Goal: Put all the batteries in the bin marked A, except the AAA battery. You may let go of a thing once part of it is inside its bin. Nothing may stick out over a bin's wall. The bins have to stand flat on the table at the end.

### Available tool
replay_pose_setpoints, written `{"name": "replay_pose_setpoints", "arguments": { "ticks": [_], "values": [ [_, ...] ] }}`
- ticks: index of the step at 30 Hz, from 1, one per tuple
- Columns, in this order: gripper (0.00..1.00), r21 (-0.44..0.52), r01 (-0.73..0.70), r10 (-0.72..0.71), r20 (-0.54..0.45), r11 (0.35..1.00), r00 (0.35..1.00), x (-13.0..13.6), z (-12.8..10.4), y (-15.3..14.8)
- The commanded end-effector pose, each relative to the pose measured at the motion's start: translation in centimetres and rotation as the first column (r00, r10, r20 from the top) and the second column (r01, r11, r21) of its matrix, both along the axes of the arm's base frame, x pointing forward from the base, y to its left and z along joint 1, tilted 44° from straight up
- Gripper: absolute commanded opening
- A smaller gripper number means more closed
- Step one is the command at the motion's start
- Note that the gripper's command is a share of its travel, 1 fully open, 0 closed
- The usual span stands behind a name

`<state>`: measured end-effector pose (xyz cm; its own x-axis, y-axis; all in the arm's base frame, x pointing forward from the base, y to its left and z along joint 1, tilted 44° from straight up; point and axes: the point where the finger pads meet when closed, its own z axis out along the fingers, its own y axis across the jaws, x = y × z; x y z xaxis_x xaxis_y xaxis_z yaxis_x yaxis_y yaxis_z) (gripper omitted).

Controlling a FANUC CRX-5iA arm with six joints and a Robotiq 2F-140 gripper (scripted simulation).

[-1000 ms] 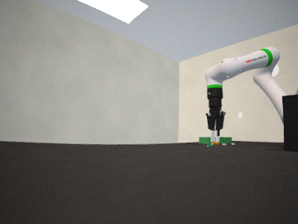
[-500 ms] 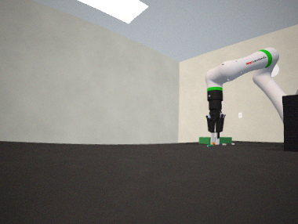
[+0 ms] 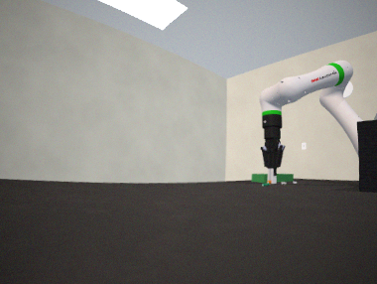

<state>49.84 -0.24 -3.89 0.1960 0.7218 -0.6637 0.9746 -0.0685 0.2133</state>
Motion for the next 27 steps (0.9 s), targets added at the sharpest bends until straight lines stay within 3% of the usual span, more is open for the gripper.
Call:
{"name": "replay_pose_setpoints", "arguments": {
  "ticks": [1,27],
  "values": [
    [0.05,0.000,0.000,0.000,0.000,1.000,1.000,0.00,0.00,0.01],
    [0.05,0.000,0.000,0.000,0.000,1.000,1.000,-0.07,0.48,0.47]
  ]
}}
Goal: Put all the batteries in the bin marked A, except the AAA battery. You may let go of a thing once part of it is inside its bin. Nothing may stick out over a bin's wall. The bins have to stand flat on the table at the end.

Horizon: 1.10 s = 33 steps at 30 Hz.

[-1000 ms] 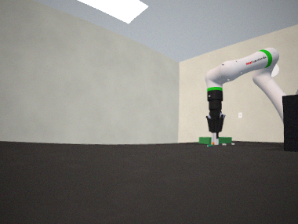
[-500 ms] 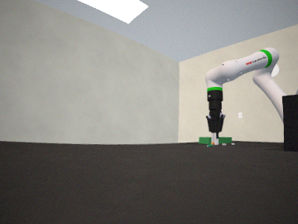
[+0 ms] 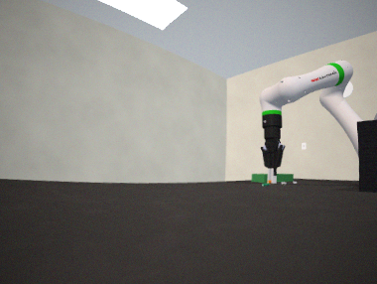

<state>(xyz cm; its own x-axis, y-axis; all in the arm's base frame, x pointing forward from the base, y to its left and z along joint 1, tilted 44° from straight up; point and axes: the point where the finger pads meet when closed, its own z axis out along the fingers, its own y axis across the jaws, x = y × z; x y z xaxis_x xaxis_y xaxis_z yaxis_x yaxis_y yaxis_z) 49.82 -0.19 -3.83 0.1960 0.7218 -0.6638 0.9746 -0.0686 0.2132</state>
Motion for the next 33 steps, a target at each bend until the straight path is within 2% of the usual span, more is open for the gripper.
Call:
{"name": "replay_pose_setpoints", "arguments": {
  "ticks": [1,18,33],
  "values": [
    [0.05,0.000,0.000,0.000,0.000,1.000,1.000,-0.1,0.7,0.6],
    [0.05,0.000,0.000,0.000,0.000,1.000,1.000,-0.6,4.2,4.1],
    [0.05,0.000,0.000,0.000,0.000,1.000,1.000,-0.5,4.6,3.6]
  ]
}}
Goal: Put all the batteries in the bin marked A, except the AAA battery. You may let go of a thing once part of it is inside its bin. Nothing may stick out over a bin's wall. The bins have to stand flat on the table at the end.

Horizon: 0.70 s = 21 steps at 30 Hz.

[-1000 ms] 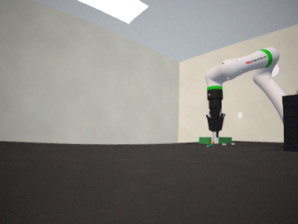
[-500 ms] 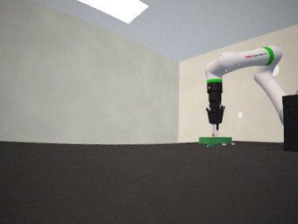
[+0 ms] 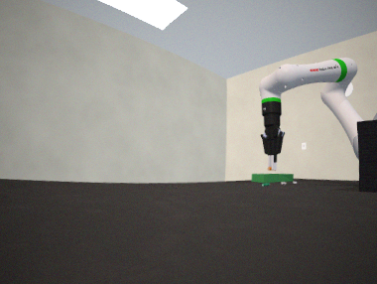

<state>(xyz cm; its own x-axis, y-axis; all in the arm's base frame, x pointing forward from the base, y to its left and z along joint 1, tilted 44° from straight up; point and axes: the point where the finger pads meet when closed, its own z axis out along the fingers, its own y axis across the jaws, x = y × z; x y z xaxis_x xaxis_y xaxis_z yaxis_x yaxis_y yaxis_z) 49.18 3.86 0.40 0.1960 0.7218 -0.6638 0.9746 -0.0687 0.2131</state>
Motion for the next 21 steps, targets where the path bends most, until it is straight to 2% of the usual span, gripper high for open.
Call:
{"name": "replay_pose_setpoints", "arguments": {
  "ticks": [1,5,21],
  "values": [
    [0.05,0.000,0.000,0.000,0.000,1.000,1.000,0.3,0.8,-0.8],
    [0.05,0.000,0.000,0.000,0.000,1.000,1.000,0.5,1.6,-1.7],
    [0.05,0.000,0.000,0.000,0.000,1.000,1.000,2.3,7.9,-7.9]
  ]
}}
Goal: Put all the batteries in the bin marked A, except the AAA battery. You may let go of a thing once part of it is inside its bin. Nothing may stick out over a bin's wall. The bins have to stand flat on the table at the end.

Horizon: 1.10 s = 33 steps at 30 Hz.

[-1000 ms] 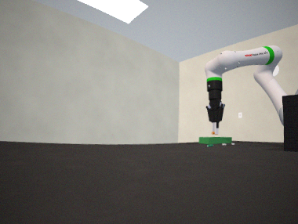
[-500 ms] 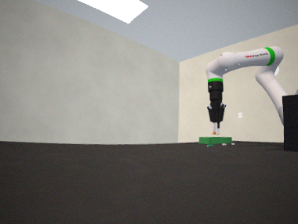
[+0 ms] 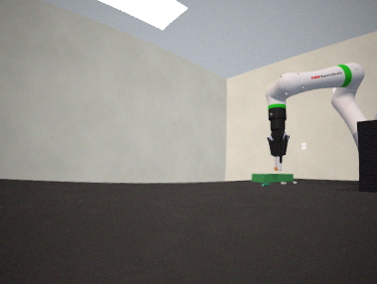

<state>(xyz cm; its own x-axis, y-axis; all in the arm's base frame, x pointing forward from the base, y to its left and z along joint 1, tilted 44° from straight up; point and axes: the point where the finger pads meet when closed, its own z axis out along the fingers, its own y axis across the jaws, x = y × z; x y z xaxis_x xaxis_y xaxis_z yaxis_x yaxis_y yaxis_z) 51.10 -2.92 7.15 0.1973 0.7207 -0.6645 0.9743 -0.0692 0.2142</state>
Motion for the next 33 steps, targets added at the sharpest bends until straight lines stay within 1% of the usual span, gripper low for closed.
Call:
{"name": "replay_pose_setpoints", "arguments": {
  "ticks": [1,7,9,10,16,18,25,33],
  "values": [
    [0.05,0.001,-0.001,0.001,-0.001,1.000,1.000,0.4,1.1,-1.1],
    [0.05,0.001,-0.001,0.001,-0.001,1.000,1.000,1.1,3.6,-3.6],
    [0.05,0.001,-0.001,0.001,-0.001,1.000,1.000,1.2,3.9,-3.8],
    [0.05,-0.002,-0.024,0.024,-0.023,1.000,0.999,1.3,4.3,-4.2],
    [0.05,-0.002,-0.024,0.024,-0.023,1.000,0.999,2.1,6.8,-6.7],
    [0.05,-0.002,-0.024,0.024,-0.023,1.000,0.999,2.1,6.8,-6.7],
    [0.05,-0.002,-0.024,0.024,-0.023,1.000,0.999,2.9,9.6,-9.5],
    [0.05,-0.002,-0.024,0.024,-0.023,1.000,0.999,3.0,9.7,-9.6]
  ]
}}
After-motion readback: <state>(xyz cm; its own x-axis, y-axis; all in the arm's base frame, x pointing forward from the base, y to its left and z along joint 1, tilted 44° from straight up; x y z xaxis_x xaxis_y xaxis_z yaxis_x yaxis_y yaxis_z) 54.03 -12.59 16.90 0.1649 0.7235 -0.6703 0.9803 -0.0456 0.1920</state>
